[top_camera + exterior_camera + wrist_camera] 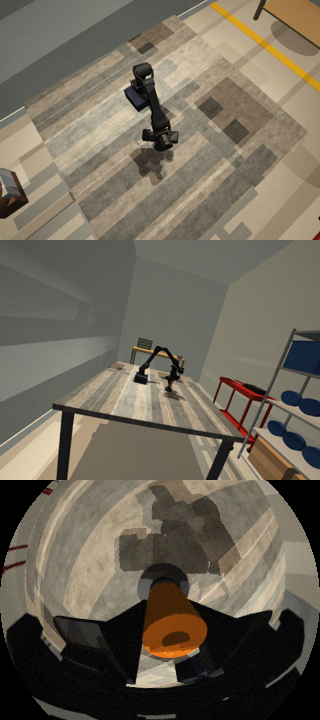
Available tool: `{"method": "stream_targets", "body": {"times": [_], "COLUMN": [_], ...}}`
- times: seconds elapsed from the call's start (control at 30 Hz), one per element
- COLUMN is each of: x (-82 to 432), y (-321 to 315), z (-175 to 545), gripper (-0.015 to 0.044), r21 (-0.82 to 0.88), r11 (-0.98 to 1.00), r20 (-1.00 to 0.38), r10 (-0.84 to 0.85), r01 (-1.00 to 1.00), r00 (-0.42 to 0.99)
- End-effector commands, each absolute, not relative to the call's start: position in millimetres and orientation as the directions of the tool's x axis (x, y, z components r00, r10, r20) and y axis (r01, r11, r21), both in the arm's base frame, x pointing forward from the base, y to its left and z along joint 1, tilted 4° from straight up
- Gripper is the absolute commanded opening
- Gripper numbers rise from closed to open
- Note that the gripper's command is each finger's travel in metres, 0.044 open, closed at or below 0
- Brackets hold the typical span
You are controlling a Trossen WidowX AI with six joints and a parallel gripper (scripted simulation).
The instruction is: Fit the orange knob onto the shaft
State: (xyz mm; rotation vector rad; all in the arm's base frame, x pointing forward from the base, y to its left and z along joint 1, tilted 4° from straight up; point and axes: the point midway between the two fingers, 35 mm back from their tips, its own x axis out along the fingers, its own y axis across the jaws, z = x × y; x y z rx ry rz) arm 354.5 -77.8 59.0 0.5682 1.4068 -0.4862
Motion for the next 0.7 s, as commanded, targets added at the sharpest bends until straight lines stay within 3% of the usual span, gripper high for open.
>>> {"method": "stream_targets", "body": {"times": [0.0, 0.3, 0.67], "x": [351.7, 347.8, 350.1], "y": [-77.0, -76.5, -76.8], "z": [57.7, 62.6, 59.5], "gripper": [0.0, 0.0, 0.0], "r21": [0.081, 0.081, 0.093], "r11": [0.772, 0.767, 0.623], "r20": [-0.994, -0.994, -0.994], "r10": [0.019, 0.019, 0.019], "r01": [0.63, 0.637, 0.776], "r00": [0.105, 0.104, 0.104]}}
